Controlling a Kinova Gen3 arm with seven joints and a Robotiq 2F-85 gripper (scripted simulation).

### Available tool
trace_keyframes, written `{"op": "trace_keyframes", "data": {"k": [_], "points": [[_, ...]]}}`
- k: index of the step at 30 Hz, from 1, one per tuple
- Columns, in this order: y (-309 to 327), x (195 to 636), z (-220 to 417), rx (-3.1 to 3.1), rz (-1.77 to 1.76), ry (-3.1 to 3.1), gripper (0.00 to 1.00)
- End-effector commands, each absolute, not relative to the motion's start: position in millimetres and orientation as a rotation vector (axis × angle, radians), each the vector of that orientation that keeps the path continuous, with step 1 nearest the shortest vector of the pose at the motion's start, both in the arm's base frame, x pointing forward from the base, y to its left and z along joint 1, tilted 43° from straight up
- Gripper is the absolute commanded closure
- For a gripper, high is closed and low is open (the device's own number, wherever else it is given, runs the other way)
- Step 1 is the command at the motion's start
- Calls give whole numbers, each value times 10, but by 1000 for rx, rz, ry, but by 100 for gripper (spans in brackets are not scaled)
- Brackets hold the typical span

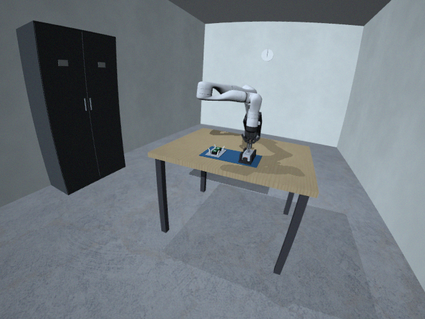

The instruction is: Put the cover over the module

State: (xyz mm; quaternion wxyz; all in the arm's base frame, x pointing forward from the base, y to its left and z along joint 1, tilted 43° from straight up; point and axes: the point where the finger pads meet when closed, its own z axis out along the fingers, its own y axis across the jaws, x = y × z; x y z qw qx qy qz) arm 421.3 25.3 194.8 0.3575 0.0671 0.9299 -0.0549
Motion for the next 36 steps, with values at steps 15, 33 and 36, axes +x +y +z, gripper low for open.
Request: {"op": "trace_keyframes", "data": {"k": [15,33,36], "points": [[255,4213,1953,173,-142,2399,0],[246,4248,1917,173,-142,2398,0],[221,4352,1812,173,-142,2397,0]]}}
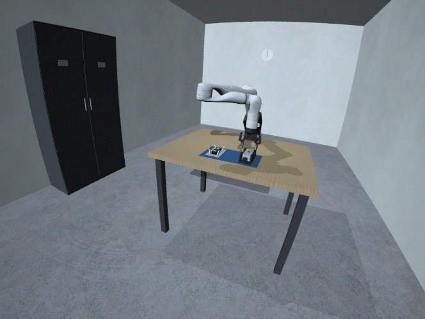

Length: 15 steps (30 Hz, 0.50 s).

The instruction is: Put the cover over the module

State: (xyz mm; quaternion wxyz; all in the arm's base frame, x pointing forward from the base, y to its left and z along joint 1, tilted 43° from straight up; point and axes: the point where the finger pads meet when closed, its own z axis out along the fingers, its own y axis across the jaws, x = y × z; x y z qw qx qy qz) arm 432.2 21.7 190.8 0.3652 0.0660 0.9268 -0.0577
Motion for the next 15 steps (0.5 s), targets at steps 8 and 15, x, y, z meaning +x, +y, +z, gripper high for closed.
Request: {"op": "trace_keyframes", "data": {"k": [8,15], "points": [[171,4560,1602,174,-143,2393,0],[160,4578,1591,174,-145,2392,0]]}}
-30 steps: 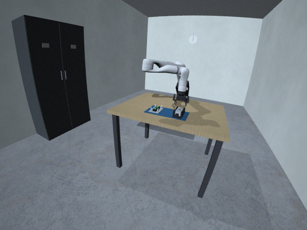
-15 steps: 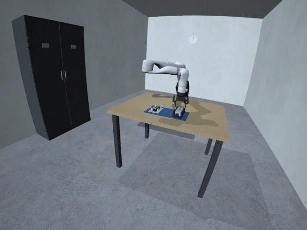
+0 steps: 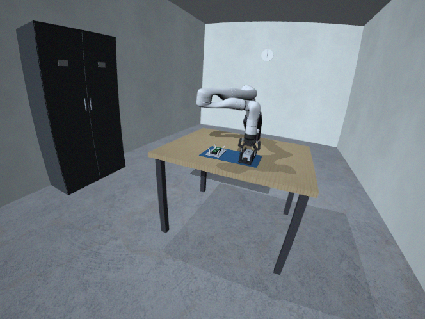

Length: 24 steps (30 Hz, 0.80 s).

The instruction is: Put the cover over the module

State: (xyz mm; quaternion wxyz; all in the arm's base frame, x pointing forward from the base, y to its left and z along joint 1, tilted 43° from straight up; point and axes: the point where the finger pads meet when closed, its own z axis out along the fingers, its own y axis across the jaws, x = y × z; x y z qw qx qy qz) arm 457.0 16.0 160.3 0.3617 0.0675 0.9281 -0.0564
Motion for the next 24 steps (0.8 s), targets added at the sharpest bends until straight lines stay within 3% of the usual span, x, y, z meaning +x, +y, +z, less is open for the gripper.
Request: {"op": "trace_keyframes", "data": {"k": [1,24], "points": [[159,4586,1582,174,-144,2392,0],[157,4630,1527,174,-143,2393,0]]}}
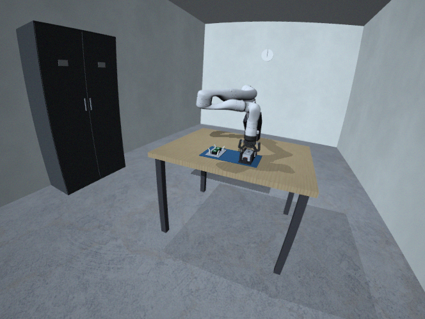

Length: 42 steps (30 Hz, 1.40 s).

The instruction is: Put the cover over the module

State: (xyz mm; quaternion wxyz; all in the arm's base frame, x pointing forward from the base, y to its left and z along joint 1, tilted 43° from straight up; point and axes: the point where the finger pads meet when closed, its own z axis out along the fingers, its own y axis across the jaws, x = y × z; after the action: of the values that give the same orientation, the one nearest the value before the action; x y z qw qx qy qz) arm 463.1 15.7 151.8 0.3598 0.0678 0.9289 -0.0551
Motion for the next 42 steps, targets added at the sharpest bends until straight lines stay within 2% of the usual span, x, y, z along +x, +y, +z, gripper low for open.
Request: {"op": "trace_keyframes", "data": {"k": [1,25,26,42], "points": [[158,4629,1528,174,-143,2393,0],[157,4622,1537,174,-143,2393,0],[158,4622,1537,174,-142,2393,30],[158,4622,1537,174,-142,2393,30]]}}
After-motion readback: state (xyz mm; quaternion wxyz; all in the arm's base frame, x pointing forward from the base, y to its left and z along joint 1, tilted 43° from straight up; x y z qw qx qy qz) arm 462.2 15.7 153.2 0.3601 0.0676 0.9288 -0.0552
